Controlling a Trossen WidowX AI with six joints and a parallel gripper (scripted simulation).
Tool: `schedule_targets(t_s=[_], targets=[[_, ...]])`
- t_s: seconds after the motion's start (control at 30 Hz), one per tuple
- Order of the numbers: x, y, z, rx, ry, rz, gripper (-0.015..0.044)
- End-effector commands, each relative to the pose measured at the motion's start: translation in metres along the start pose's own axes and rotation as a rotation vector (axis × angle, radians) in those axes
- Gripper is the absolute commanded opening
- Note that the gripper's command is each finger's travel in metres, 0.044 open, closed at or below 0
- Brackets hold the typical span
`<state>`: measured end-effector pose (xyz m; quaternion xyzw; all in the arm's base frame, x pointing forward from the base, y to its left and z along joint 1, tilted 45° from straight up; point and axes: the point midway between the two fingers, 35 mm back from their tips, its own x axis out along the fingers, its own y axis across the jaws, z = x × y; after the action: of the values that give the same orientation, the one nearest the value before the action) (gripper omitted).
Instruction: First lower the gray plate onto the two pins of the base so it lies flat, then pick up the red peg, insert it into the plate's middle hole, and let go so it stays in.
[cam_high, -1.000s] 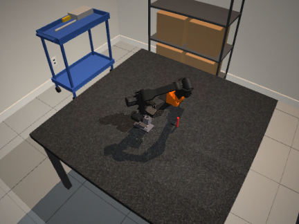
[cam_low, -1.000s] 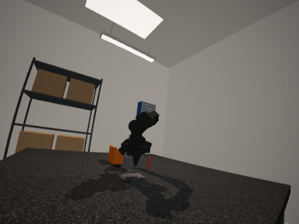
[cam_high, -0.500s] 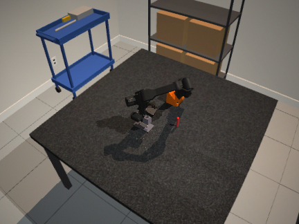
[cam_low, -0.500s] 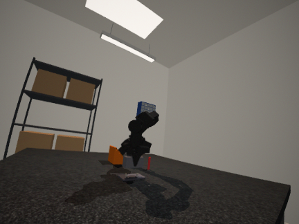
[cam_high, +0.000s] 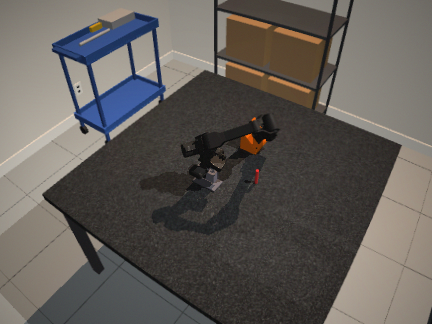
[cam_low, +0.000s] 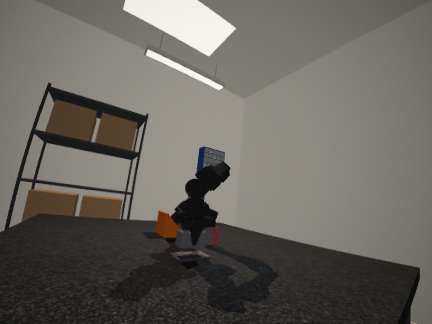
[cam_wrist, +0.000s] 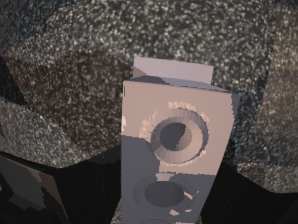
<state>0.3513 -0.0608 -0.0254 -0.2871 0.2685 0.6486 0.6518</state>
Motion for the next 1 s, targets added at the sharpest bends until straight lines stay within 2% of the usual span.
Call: schedule_targets(t_s=[0.0,0.43,0.67,0.97], targets=[[0.004,0.0,0.0,0.007,-0.005,-0.001,0.0],[0.024,0.0,0.0,0.007,-0.006,-0.002,0.0],[0.02,0.0,0.0,0.0,-0.001,-0.001,0.0],[0.02,0.0,0.0,0.0,-0.001,-0.001,0.0236]])
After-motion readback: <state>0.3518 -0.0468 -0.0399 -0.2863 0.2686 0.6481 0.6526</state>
